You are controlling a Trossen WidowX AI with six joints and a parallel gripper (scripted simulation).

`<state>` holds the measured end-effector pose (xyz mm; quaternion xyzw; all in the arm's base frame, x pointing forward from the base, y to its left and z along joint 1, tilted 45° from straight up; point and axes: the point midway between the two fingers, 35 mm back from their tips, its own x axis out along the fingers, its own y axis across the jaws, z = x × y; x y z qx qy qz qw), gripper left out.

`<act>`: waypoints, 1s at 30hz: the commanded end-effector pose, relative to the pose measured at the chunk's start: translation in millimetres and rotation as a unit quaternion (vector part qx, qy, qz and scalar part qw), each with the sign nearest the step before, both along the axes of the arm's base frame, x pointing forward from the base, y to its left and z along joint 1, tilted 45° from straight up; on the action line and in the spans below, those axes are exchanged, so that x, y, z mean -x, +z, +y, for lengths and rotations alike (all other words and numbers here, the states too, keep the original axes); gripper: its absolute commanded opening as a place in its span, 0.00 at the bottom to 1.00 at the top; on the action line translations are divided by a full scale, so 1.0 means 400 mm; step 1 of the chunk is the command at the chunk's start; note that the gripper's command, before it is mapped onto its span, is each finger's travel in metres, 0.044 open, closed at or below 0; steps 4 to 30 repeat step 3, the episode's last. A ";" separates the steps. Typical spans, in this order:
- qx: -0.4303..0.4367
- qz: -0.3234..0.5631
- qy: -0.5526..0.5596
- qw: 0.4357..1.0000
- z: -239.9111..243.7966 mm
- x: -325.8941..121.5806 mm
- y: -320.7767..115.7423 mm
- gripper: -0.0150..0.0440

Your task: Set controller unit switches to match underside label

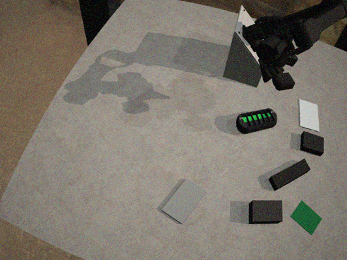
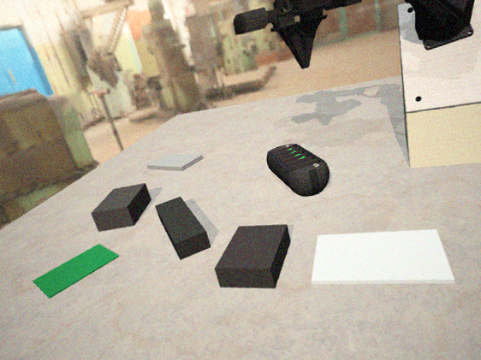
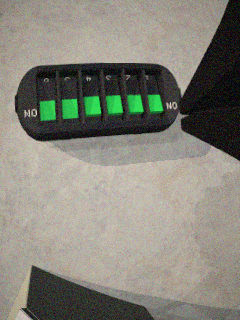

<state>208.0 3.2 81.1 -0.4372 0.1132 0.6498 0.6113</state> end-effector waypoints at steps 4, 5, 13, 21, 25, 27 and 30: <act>0.004 -0.005 0.003 1.000 -0.003 -0.001 0.004 0.25; 0.004 -0.005 0.003 1.000 -0.003 -0.001 0.004 0.25; 0.004 -0.005 0.003 1.000 -0.003 -0.001 0.004 0.25; 0.004 -0.005 0.003 1.000 -0.003 -0.001 0.004 0.25; 0.004 -0.005 0.003 1.000 -0.003 -0.001 0.004 0.25; 0.004 -0.005 0.003 1.000 -0.003 -0.001 0.004 0.25; 0.004 -0.005 0.003 1.000 -0.003 -0.001 0.004 0.25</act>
